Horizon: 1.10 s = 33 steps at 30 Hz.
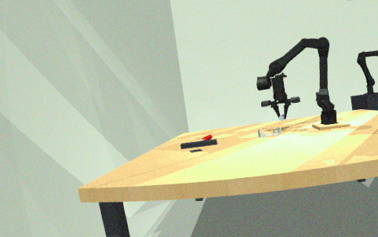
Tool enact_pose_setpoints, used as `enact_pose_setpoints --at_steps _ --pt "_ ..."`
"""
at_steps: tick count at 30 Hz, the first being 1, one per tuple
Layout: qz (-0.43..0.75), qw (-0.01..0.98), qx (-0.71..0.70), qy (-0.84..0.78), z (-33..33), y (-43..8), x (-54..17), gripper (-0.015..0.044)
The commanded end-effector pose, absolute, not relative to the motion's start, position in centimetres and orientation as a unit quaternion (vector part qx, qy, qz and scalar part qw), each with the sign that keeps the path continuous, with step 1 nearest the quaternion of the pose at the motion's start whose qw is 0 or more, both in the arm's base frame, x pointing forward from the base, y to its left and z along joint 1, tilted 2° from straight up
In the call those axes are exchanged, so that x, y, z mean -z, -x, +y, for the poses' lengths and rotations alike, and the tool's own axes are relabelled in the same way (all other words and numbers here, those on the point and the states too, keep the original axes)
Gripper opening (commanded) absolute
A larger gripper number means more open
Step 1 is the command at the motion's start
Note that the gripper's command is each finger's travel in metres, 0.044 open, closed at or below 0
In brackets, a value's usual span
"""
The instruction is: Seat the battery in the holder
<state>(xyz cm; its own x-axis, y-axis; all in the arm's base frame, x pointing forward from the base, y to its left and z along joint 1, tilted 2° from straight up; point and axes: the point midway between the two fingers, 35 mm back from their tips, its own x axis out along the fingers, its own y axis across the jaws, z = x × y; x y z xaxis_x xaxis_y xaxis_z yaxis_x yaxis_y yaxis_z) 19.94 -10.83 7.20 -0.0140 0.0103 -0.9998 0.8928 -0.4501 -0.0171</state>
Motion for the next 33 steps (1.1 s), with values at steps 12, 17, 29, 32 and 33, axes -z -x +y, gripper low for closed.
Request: enact_pose_setpoints --at_steps 12,17,29,32,33 --pt "0.604 0.595 0.371 -0.379 -7.2 -24.9 -8.4 0.0088" --pt "0.654 0.646 0.273 -0.284 -5.7 -26.3 -8.8 0.0088" --pt "0.708 0.705 0.018 -0.032 -1.7 -29.5 -9.6 0.0088" --pt "0.707 0.706 -0.032 0.018 -0.8 -30.0 -9.7 0.0088" --pt "0.707 0.706 -0.034 0.023 -0.7 -30.0 -9.8 0.0088"
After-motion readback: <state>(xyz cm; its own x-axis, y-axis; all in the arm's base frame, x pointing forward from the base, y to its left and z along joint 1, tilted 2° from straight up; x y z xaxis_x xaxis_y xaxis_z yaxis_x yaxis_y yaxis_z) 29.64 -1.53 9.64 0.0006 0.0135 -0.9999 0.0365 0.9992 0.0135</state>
